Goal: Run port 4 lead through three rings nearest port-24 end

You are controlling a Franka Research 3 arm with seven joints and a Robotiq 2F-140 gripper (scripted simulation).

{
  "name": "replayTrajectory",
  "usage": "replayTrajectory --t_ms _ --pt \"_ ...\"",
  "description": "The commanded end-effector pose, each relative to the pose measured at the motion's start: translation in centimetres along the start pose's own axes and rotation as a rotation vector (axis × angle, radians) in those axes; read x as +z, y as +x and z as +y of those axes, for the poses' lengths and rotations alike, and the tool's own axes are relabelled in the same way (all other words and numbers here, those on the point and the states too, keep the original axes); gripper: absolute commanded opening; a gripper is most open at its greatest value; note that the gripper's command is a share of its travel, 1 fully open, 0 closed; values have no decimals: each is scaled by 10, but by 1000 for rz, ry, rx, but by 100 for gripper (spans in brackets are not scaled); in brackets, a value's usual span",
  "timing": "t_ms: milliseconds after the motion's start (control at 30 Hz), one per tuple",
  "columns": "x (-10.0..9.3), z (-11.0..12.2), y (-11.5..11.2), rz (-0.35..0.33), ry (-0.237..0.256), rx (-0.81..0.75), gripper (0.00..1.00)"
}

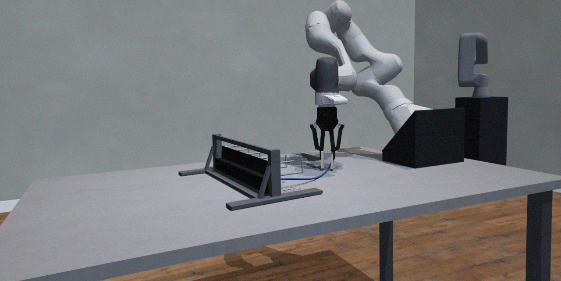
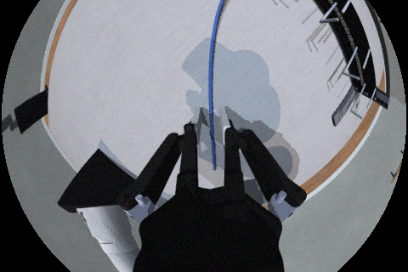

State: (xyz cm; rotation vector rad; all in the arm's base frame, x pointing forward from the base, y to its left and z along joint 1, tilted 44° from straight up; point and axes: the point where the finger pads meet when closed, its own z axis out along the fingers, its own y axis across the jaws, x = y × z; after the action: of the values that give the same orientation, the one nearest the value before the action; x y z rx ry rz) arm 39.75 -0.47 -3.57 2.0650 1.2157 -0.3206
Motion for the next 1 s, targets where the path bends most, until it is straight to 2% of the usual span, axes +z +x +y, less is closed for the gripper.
replayTrajectory --t_ms 0,967 --pt "1 0 1 4 -1 5 20" --pt "8 0 1 4 -1 5 20"
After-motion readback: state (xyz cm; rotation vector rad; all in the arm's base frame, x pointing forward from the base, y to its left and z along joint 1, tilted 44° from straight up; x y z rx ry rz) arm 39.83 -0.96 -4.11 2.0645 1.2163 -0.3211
